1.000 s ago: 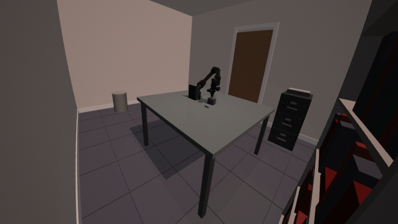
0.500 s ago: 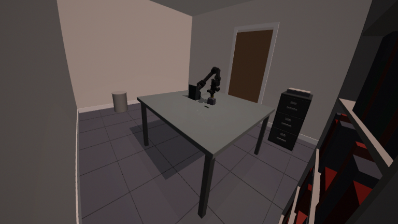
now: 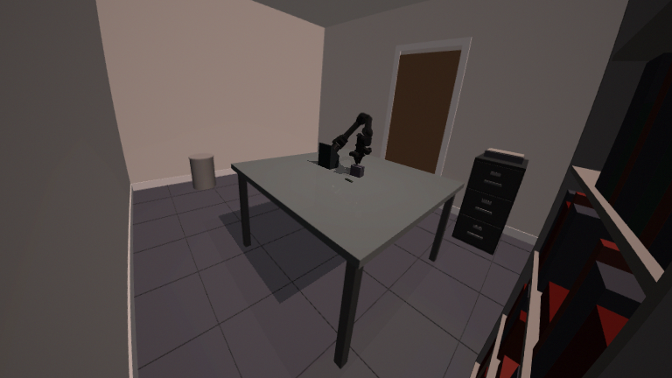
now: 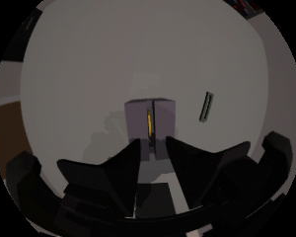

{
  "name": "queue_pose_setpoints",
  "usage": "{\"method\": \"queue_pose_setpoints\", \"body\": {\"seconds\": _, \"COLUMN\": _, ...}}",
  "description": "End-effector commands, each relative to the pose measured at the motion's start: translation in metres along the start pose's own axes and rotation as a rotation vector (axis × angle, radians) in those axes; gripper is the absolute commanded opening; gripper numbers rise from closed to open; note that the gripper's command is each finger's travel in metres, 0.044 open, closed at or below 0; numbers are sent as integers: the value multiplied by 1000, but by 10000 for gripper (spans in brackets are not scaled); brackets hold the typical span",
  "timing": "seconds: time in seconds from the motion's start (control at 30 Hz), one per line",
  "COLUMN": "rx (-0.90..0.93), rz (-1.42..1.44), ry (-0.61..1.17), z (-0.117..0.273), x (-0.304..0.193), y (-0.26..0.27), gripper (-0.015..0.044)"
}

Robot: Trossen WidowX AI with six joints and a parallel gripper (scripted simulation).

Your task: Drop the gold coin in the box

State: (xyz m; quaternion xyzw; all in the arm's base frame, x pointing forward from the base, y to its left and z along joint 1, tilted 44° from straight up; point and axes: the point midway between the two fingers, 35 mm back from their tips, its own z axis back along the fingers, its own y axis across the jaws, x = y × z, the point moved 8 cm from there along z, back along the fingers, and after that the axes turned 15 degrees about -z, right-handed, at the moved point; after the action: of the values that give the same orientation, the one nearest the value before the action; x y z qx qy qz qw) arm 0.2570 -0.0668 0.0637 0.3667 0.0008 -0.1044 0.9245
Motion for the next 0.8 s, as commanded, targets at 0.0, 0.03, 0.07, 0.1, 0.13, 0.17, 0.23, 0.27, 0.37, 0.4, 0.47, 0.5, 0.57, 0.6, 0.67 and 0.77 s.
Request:
{"method": "queue_pose_setpoints", "body": {"seconds": 0.0, "rx": 0, "rz": 1, "ry": 0, "z": 0, "x": 0, "y": 0, "gripper": 161}}
{"method": "queue_pose_setpoints", "body": {"seconds": 0.03, "rx": 0, "rz": 1, "ry": 0, "z": 0, "x": 0, "y": 0, "gripper": 161}}
{"method": "queue_pose_setpoints", "body": {"seconds": 0.07, "rx": 0, "rz": 1, "ry": 0, "z": 0, "x": 0, "y": 0, "gripper": 161}}
{"method": "queue_pose_setpoints", "body": {"seconds": 0.1, "rx": 0, "rz": 1, "ry": 0, "z": 0, "x": 0, "y": 0, "gripper": 161}}
{"method": "queue_pose_setpoints", "body": {"seconds": 0.13, "rx": 0, "rz": 1, "ry": 0, "z": 0, "x": 0, "y": 0, "gripper": 161}}
{"method": "queue_pose_setpoints", "body": {"seconds": 0.17, "rx": 0, "rz": 1, "ry": 0, "z": 1, "x": 0, "y": 0, "gripper": 187}}
{"method": "queue_pose_setpoints", "body": {"seconds": 0.23, "rx": -1, "rz": 0, "ry": 0, "z": 7, "x": 0, "y": 0, "gripper": 239}}
{"method": "queue_pose_setpoints", "body": {"seconds": 0.27, "rx": -1, "rz": 0, "ry": 0, "z": 12, "x": 0, "y": 0, "gripper": 266}}
{"method": "queue_pose_setpoints", "body": {"seconds": 0.37, "rx": -1, "rz": 0, "ry": 0, "z": 18, "x": 0, "y": 0, "gripper": 344}}
{"method": "queue_pose_setpoints", "body": {"seconds": 0.4, "rx": -1, "rz": -1, "ry": 0, "z": 21, "x": 0, "y": 0, "gripper": 371}}
{"method": "queue_pose_setpoints", "body": {"seconds": 0.47, "rx": 2, "rz": -5, "ry": 1, "z": 45, "x": -1, "y": 0, "gripper": 423}}
{"method": "queue_pose_setpoints", "body": {"seconds": 0.5, "rx": 4, "rz": -7, "ry": 2, "z": 55, "x": -3, "y": 0, "gripper": 440}}
{"method": "queue_pose_setpoints", "body": {"seconds": 0.57, "rx": 5, "rz": -8, "ry": 2, "z": 58, "x": -3, "y": 0, "gripper": 440}}
{"method": "queue_pose_setpoints", "body": {"seconds": 0.6, "rx": 5, "rz": -8, "ry": 2, "z": 58, "x": -3, "y": 0, "gripper": 440}}
{"method": "queue_pose_setpoints", "body": {"seconds": 0.67, "rx": 5, "rz": -8, "ry": 2, "z": 58, "x": -3, "y": 0, "gripper": 440}}
{"method": "queue_pose_setpoints", "body": {"seconds": 0.77, "rx": 5, "rz": -8, "ry": 2, "z": 58, "x": -3, "y": 0, "gripper": 440}}
